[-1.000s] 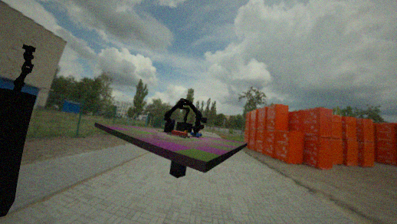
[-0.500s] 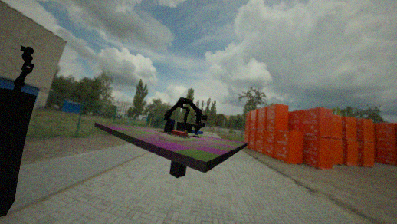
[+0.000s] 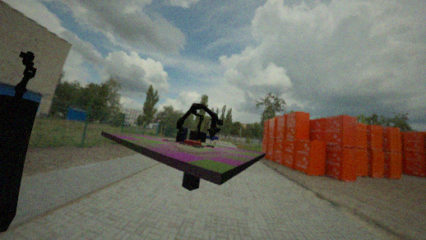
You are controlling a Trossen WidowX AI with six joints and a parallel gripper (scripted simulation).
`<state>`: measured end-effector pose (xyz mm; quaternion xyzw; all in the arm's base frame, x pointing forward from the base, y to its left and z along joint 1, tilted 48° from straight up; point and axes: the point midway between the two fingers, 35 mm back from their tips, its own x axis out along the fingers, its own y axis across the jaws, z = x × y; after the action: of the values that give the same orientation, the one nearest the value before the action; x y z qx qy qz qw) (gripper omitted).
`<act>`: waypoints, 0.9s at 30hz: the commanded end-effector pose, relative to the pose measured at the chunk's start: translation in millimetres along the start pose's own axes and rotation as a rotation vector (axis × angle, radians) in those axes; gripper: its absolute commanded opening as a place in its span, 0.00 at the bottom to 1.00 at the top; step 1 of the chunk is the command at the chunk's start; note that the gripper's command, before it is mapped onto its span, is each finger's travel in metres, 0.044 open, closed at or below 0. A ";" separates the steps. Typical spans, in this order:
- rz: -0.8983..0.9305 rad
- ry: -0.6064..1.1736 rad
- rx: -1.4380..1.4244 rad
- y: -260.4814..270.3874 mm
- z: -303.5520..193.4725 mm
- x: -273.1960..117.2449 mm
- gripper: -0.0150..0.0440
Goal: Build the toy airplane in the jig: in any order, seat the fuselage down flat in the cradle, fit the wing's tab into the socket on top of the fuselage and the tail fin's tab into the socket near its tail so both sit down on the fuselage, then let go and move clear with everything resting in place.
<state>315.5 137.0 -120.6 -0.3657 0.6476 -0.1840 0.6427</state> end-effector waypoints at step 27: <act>0.013 0.044 -0.105 -28.1 -10.3 -55.7 0.25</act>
<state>306.2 163.6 -69.4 -0.3819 0.6634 -0.1709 0.6204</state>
